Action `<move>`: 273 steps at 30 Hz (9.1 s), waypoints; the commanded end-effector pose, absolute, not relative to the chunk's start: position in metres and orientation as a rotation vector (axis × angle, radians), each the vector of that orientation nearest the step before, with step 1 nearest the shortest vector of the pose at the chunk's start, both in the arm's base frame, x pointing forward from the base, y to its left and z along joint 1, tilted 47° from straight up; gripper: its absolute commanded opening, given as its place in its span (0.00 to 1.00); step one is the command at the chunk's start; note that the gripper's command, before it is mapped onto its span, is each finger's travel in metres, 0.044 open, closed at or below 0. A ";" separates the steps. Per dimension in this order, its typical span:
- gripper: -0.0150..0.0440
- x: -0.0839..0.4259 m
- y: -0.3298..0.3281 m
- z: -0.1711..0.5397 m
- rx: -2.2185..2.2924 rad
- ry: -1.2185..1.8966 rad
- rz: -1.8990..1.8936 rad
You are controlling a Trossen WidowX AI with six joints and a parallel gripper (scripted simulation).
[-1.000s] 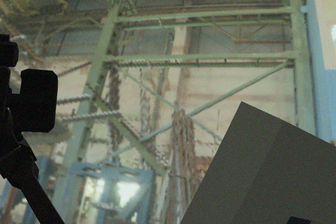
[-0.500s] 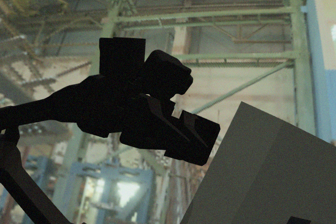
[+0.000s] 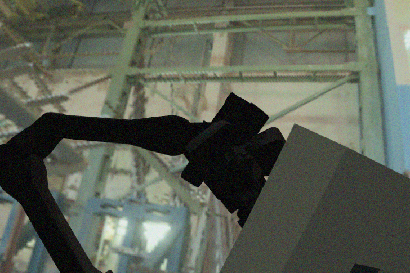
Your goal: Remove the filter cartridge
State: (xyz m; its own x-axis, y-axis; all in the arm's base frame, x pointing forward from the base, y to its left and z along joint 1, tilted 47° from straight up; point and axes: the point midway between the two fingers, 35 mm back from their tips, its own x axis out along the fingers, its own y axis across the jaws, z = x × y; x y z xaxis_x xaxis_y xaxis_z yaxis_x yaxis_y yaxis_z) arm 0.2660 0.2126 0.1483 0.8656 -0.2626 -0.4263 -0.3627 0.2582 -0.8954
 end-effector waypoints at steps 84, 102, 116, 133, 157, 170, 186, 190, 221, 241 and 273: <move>0.43 0.317 0.198 0.123 -1.335 0.558 0.065; 0.43 0.320 0.197 0.121 -1.335 0.558 0.065; 0.43 0.325 0.195 0.119 -1.335 0.557 0.065; 0.43 0.330 0.193 0.116 -1.335 0.557 0.065; 0.25 0.328 0.195 0.119 -1.335 0.547 0.060; 0.25 0.333 0.193 0.115 -0.942 0.537 -0.046; 0.25 0.334 0.192 0.115 -0.398 0.488 -0.186; 0.25 0.334 0.192 0.115 -0.262 0.472 -0.219; 0.25 0.324 0.197 0.118 0.317 0.396 -0.350; 0.25 0.264 0.214 0.147 0.313 0.393 -0.348; 0.43 0.239 0.165 0.102 0.300 0.402 -0.353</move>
